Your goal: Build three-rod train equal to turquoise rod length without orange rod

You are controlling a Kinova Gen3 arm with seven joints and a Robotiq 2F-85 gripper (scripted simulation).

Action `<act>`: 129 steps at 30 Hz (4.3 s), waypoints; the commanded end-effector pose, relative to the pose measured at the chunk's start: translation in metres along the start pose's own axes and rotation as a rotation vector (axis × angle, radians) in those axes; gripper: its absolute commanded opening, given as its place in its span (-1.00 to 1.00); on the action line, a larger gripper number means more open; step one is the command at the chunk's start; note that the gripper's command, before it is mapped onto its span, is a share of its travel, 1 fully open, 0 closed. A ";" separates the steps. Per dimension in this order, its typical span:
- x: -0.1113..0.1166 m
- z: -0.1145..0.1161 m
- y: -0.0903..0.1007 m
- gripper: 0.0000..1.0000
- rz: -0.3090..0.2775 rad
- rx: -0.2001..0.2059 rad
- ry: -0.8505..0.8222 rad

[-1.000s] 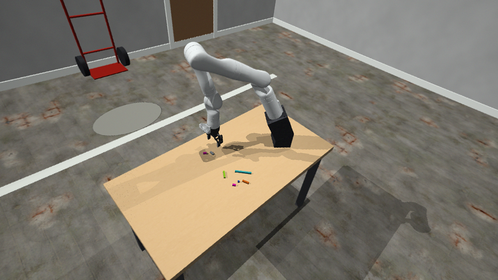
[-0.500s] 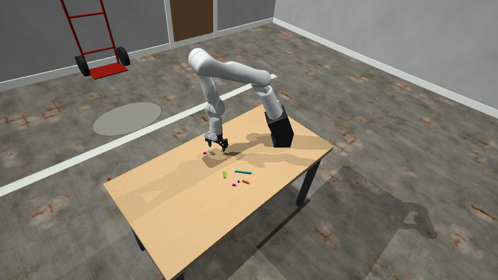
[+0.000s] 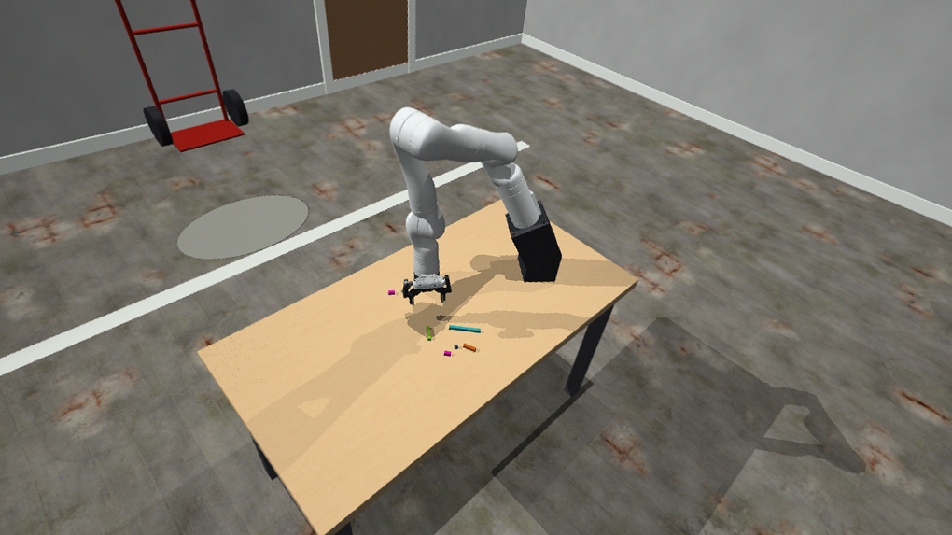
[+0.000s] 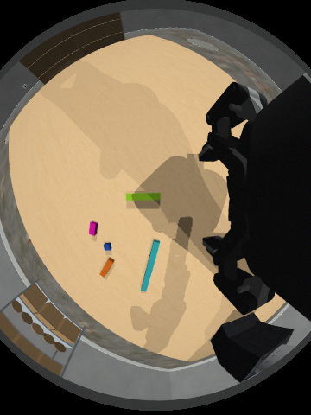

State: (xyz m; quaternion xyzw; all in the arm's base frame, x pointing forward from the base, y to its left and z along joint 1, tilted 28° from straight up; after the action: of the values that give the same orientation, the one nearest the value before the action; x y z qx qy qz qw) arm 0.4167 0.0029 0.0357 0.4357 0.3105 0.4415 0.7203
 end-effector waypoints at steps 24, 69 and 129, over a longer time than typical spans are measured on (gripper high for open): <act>0.088 -0.047 0.009 1.00 0.003 -0.046 0.549; 0.088 -0.048 0.010 1.00 0.003 -0.047 0.553; 0.109 -0.013 0.012 1.00 -0.001 -0.045 0.554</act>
State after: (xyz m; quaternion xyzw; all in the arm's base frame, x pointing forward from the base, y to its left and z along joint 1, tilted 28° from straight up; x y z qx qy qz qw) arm 0.4403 0.1100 0.0295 0.2786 0.4933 0.5493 0.6143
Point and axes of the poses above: the point where the finger pads meet when closed, its own y axis back along the fingers, its own z axis across the jaws, x = y × z, the point moved 3 cm from there along y, back along the fingers, and after that the axes turned 1 degree about y, right-handed, at the moved point
